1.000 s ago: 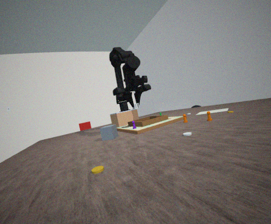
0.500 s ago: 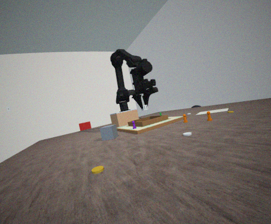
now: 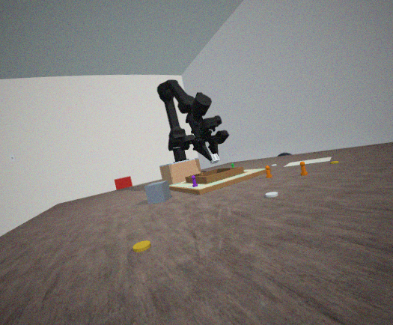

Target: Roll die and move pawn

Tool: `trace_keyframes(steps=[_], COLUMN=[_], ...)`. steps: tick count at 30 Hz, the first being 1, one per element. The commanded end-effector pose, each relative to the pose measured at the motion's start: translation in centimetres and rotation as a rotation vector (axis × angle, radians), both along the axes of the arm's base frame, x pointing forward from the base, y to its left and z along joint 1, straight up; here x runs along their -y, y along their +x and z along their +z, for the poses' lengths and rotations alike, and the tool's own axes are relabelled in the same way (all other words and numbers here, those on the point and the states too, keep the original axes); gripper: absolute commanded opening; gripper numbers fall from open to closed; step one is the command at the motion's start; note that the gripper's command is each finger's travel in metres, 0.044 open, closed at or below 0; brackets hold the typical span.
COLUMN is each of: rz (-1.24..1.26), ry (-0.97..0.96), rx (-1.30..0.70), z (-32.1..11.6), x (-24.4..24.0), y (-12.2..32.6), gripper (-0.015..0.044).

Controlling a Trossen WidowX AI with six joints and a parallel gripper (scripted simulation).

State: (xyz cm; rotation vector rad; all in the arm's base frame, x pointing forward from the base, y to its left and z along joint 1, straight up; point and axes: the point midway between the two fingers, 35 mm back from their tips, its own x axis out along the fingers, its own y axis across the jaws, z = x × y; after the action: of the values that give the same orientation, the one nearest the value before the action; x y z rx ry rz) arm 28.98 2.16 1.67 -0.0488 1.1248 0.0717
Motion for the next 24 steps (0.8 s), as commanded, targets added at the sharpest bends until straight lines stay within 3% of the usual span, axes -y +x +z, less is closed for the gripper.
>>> trace_keyframes(steps=[1, 9, 16, 24], rz=[0.001, 0.002, 0.002, 0.002], ry=[0.017, 0.034, 0.035, 0.035], rx=[0.166, 0.414, 0.42, 0.418], z=[-0.2, -0.2, -0.2, 3.0], x=[0.0, 0.0, 0.0, 0.0], y=[-0.1, 0.0, 0.6, -1.9], gripper=[0.0, 0.0, 0.0, 0.0])
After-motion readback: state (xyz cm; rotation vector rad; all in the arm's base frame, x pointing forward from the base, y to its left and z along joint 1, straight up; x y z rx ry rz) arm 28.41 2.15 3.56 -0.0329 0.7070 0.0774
